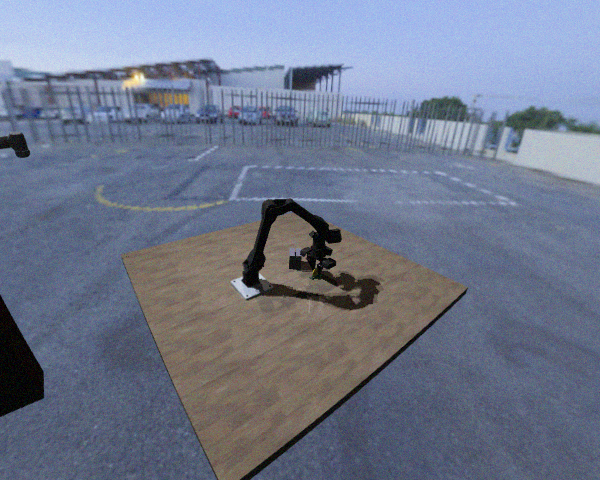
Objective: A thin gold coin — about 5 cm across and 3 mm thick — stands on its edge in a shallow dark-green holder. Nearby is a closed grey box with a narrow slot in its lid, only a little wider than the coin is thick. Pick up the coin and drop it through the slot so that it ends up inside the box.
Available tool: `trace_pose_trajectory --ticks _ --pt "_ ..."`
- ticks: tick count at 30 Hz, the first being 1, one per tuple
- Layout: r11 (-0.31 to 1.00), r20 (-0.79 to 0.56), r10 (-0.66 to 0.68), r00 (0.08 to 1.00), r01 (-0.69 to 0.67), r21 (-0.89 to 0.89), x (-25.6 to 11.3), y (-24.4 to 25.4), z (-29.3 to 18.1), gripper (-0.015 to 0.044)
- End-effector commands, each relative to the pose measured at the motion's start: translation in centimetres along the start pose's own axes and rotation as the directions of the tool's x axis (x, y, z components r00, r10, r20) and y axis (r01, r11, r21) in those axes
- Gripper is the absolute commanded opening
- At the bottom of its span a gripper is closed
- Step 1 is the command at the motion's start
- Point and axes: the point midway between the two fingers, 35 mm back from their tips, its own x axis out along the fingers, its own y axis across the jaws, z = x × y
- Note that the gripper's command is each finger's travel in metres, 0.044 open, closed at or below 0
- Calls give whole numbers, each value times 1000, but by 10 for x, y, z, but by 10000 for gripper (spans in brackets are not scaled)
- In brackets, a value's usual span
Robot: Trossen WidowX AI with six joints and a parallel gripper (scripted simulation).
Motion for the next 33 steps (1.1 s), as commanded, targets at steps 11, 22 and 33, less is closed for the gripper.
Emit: trace_pose_trajectory --ticks 11,22,33 --pt "1000 -5 -1 1000 1 1 12 1 -3 29" --pt "1000 -5 -1 1000 1 1 11 1 -3 0" --pt "1000 -5 -1 1000 1 1 -16 0 1 0"
